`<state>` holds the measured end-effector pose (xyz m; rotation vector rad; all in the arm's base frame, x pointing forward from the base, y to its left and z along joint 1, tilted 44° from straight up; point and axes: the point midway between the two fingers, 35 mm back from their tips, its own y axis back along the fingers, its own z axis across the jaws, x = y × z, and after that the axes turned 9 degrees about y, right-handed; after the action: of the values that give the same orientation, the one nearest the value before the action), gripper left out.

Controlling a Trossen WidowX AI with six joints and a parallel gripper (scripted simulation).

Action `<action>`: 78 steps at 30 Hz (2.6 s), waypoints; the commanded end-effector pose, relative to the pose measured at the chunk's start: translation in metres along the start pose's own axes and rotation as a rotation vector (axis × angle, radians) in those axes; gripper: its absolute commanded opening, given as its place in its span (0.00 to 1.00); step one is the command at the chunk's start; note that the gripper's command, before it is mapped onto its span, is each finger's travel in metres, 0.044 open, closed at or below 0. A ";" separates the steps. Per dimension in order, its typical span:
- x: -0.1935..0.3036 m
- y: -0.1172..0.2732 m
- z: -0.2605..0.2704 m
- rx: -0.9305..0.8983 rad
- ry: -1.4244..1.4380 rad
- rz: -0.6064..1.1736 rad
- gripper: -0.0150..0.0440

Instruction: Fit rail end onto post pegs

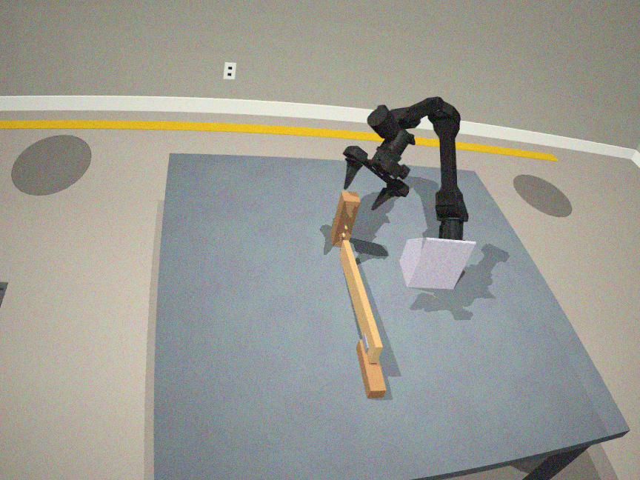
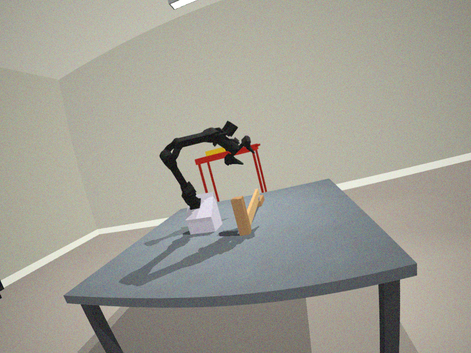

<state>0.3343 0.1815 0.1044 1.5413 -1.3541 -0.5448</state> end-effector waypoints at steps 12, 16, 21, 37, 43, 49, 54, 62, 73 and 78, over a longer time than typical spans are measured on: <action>0.114 -0.124 0.155 -0.614 0.014 0.480 1.00; 0.121 -0.124 0.160 -0.633 0.018 0.493 1.00; 0.122 -0.125 0.160 -0.633 0.018 0.493 1.00; 0.132 -0.144 0.173 -0.633 0.018 0.492 1.00; 0.136 -0.151 0.179 -0.633 0.018 0.492 1.00; 0.140 -0.158 0.184 -0.633 0.019 0.492 1.00; 0.144 -0.164 0.189 -0.633 0.019 0.493 1.00; 0.149 -0.172 0.197 -0.633 0.019 0.495 1.00; 0.151 -0.174 0.200 -0.633 0.019 0.495 0.69; 0.151 -0.174 0.200 -0.633 0.019 0.495 0.47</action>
<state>0.2963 -0.0477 -0.0921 0.6700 -1.3200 -0.5708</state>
